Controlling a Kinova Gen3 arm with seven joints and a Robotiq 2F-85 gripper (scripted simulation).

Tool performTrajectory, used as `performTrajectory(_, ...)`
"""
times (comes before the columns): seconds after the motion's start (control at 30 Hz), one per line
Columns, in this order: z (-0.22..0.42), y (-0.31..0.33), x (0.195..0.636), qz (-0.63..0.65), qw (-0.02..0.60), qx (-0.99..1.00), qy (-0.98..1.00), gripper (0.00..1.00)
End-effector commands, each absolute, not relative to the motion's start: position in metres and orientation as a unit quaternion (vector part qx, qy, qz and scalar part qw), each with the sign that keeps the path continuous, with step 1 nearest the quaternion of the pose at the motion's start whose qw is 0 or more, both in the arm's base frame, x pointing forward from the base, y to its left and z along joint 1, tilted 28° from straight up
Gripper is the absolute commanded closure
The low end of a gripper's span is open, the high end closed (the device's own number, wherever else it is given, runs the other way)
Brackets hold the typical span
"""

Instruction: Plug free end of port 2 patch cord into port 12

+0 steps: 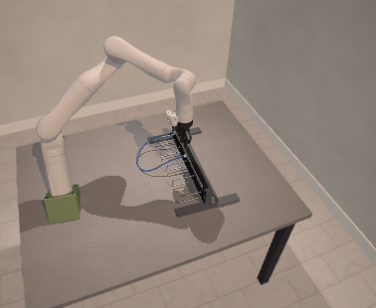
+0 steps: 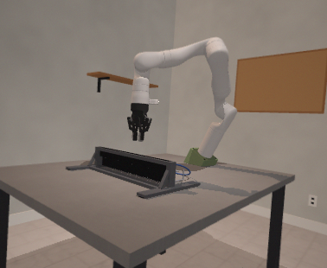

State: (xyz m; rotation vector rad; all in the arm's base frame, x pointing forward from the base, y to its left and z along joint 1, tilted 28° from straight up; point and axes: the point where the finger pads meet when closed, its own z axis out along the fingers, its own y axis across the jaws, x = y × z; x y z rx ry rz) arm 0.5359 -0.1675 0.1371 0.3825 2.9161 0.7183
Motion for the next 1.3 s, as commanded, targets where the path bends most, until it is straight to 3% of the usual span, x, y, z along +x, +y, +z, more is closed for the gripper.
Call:
performTrajectory(0.0, 0.1414, -0.1704, 0.5363, 0.236, 0.06, 0.127, 0.962, 0.63)
performTrajectory(0.27, 0.1421, -0.1708, 0.5362, 0.236, 0.06, 0.127, 0.962, 0.63)
performTrajectory(0.3, 0.1422, -0.1708, 0.5362, 0.236, 0.06, 0.127, 0.962, 1.0)
performTrajectory(1.27, 0.1422, -0.1708, 0.5362, 0.236, 0.06, 0.127, 0.962, 1.0)
